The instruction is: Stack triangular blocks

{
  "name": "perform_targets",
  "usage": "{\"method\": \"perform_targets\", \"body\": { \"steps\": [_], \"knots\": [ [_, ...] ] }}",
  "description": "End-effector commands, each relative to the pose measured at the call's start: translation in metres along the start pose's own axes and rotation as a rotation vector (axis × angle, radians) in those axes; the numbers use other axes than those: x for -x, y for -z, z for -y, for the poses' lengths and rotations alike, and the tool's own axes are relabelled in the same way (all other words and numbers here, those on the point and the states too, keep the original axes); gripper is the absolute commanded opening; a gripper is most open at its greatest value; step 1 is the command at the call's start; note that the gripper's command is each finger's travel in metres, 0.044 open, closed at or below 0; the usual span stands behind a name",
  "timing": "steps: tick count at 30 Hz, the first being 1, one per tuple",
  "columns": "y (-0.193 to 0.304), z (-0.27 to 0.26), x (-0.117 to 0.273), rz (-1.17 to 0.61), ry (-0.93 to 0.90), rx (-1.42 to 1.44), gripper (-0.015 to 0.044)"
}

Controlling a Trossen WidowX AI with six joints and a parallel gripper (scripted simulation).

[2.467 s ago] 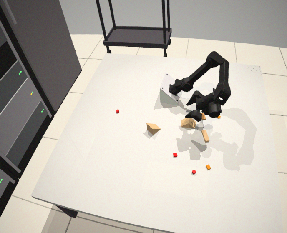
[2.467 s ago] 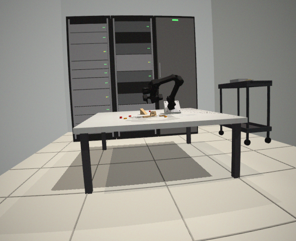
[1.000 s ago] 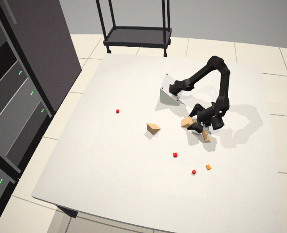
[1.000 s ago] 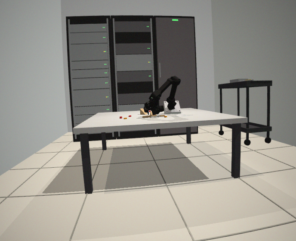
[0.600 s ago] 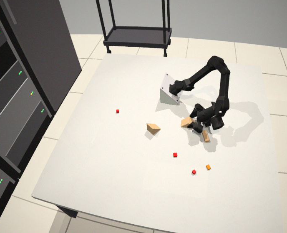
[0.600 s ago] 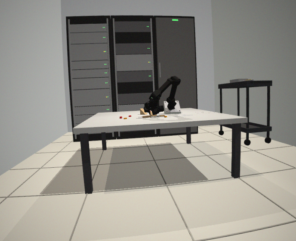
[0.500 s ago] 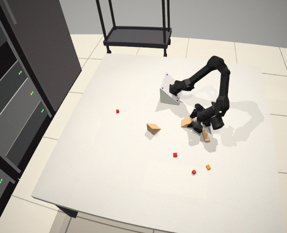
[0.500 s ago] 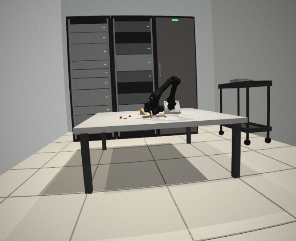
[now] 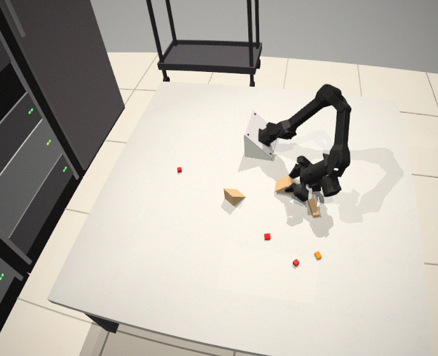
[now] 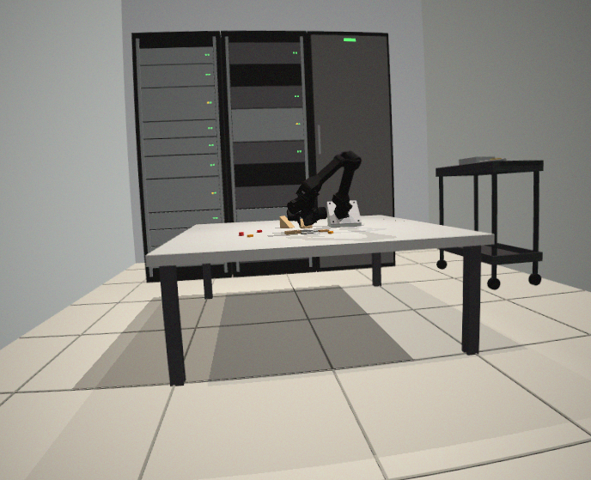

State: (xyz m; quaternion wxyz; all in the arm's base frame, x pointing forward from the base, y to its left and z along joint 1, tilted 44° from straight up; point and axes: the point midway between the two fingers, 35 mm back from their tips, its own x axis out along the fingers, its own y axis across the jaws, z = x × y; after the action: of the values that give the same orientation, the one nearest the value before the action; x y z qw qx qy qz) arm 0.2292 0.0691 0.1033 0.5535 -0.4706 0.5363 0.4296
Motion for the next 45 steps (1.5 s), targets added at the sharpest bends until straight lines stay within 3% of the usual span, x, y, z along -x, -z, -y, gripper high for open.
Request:
{"method": "perform_targets", "body": {
  "steps": [1,14,23,45],
  "knots": [
    [0.012,0.005,0.017,0.01,0.015,-0.001,0.0],
    [0.057,0.0,0.06,0.006,0.015,-0.001,0.0],
    [0.058,-0.001,0.058,0.003,0.006,-0.009,0.0],
    [0.065,-0.009,0.045,0.171,-0.187,-0.659,0.0]
  ]
}}
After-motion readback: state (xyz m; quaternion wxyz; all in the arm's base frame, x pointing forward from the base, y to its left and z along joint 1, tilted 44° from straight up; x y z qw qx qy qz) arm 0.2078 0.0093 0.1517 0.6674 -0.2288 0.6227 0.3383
